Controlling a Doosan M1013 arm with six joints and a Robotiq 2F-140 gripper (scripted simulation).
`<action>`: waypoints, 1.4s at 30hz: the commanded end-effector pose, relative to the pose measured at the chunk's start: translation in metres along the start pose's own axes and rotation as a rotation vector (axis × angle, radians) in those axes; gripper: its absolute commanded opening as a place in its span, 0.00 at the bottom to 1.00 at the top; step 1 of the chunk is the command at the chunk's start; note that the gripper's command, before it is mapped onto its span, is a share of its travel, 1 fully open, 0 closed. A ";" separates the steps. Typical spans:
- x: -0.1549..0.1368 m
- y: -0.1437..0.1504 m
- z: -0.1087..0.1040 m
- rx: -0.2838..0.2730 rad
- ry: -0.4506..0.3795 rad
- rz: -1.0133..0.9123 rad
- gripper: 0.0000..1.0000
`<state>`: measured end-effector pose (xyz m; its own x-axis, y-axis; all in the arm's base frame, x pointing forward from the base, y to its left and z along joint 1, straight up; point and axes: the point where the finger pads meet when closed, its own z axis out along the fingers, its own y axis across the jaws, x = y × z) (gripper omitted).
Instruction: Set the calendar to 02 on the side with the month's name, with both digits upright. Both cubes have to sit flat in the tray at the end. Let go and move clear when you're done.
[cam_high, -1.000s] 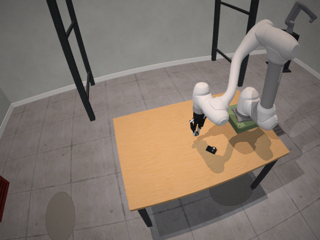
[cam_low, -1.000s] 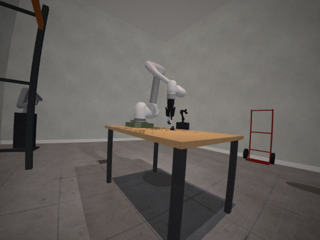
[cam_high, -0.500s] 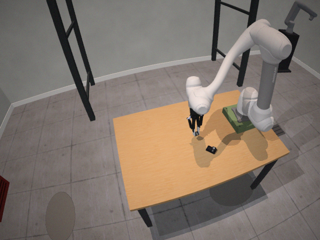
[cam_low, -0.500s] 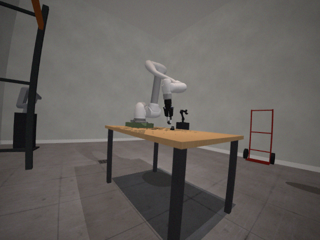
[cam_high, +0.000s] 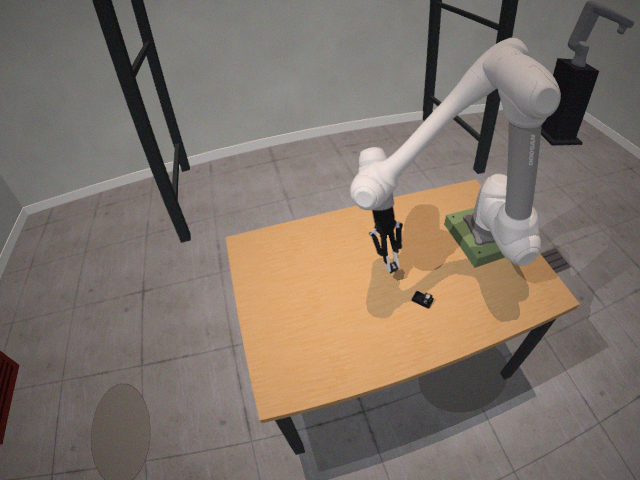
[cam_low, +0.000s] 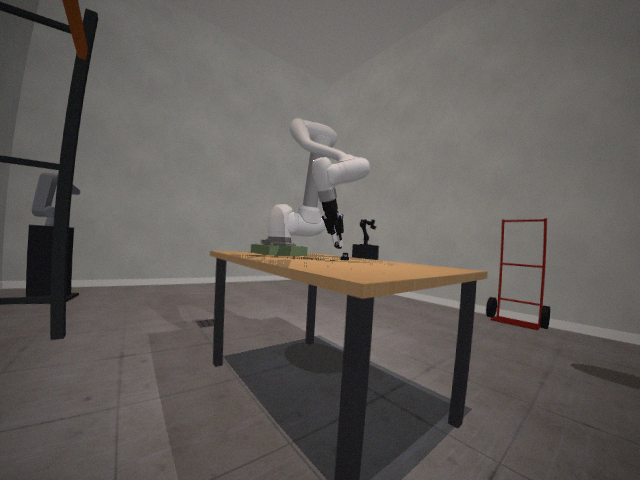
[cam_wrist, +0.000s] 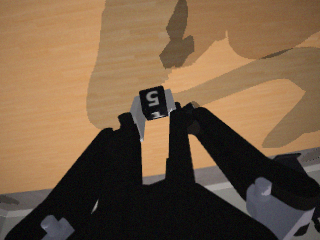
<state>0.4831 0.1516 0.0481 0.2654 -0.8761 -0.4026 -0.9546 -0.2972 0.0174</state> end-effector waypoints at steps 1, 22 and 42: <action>0.001 -0.001 -0.001 0.008 -0.101 -0.006 0.24; 0.012 -0.001 0.000 0.008 -0.370 -0.008 0.24; 0.012 -0.001 0.001 0.008 -0.370 -0.008 0.24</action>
<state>0.4875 0.1419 0.0420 0.2074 -0.6770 -0.7061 -0.9542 -0.2990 0.0064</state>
